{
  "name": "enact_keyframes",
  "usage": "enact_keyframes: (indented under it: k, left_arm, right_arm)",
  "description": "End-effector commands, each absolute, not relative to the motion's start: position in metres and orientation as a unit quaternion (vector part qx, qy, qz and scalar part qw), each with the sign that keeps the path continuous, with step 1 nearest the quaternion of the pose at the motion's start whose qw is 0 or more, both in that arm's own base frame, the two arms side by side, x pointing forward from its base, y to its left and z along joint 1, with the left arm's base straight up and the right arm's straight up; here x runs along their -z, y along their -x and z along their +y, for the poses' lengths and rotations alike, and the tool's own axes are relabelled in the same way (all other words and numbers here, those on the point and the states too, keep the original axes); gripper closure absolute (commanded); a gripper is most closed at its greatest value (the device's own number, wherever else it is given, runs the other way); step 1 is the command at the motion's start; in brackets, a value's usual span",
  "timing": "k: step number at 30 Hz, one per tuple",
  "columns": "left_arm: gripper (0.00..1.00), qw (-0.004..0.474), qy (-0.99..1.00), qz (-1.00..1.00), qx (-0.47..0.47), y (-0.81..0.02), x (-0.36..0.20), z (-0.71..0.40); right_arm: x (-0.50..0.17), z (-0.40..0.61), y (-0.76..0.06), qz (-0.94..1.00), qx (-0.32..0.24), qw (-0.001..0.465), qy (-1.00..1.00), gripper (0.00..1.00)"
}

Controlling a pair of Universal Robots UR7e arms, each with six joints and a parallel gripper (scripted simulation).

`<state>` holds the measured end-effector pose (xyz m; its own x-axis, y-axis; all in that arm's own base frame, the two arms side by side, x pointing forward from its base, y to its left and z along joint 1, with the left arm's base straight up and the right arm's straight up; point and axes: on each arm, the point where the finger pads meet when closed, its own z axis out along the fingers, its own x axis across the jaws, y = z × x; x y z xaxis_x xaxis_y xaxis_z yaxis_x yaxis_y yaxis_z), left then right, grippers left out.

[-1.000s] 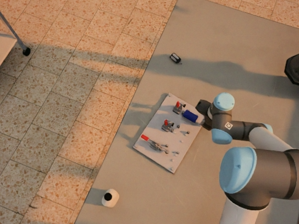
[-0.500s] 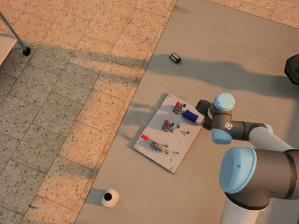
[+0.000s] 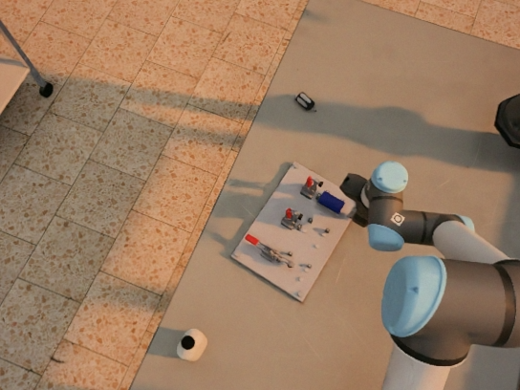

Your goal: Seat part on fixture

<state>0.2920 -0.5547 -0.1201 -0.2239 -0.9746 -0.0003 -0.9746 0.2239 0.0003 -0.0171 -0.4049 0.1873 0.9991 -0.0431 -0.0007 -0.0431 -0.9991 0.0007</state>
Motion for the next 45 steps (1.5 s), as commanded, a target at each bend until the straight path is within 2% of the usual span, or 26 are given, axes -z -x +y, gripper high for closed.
enact_keyframes:
  k: [1,45]
  left_arm:
    - [1.00,-0.001,0.623,0.783,0.002,-0.2940,0.1185,-0.5580]
    - [1.00,0.000,0.624,0.782,0.001,-0.3025,0.1191,-0.5575]
  right_arm:
    - [-0.1870,-0.4036,0.0178,-0.022,0.000,0.000,-1.000,0.00]
    - [-0.1870,-0.4036,0.0178,-0.022,0.000,0.000,-1.000,0.00]
